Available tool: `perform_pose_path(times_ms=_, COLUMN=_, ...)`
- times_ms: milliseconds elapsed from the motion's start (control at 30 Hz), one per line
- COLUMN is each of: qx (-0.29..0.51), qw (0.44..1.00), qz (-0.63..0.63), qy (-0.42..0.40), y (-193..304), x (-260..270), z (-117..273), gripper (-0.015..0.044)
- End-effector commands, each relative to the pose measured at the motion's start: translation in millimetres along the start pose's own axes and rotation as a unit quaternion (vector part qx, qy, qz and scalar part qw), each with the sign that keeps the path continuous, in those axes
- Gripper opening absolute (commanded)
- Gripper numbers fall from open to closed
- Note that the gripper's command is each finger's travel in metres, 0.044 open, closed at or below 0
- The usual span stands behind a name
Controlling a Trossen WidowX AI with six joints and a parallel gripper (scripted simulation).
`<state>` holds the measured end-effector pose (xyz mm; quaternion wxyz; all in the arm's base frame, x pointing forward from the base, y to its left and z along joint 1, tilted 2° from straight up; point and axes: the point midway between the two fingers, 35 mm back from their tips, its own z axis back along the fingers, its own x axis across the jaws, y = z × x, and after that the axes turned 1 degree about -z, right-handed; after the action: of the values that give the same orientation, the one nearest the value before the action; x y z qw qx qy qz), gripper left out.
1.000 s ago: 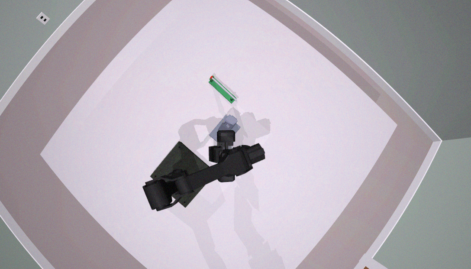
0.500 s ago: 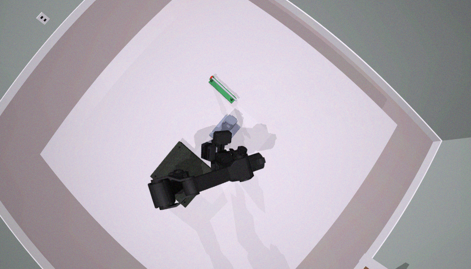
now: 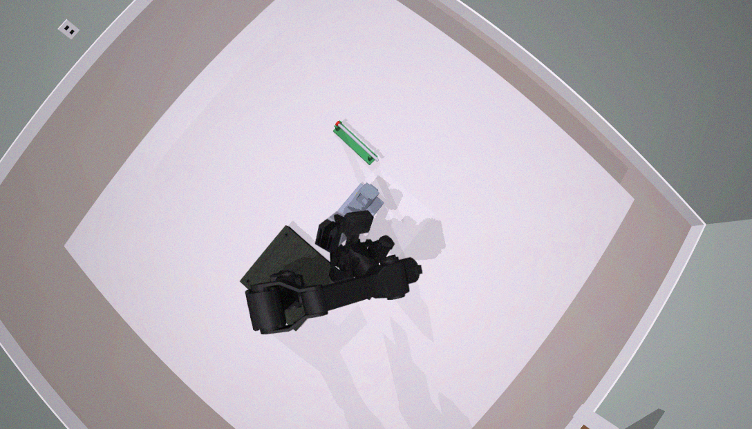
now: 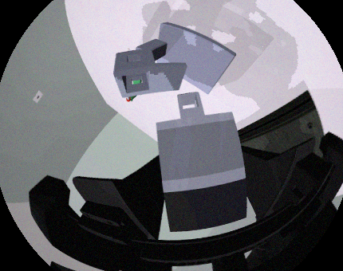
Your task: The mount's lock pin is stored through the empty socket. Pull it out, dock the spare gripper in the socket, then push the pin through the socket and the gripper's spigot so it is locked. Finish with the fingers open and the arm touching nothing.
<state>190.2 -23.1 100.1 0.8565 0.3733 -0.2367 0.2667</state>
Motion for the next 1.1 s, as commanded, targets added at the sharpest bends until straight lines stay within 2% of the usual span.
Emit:
perform_pose_path(times_ms=0, qx=0.01, qw=0.999, qz=-0.003, qy=-0.042, y=3.6, x=8.0, z=2.7, gripper=0.0)
perform_pose_path(times_ms=400, qx=0.022, qw=0.987, qz=-0.02, qy=-0.16, y=7.7, x=29.7, z=16.2, gripper=0.0)
perform_pose_path(times_ms=1067, qx=0.017, qw=0.987, qz=-0.015, qy=-0.161, y=-11.4, x=34.3, z=4.2, gripper=0.0)
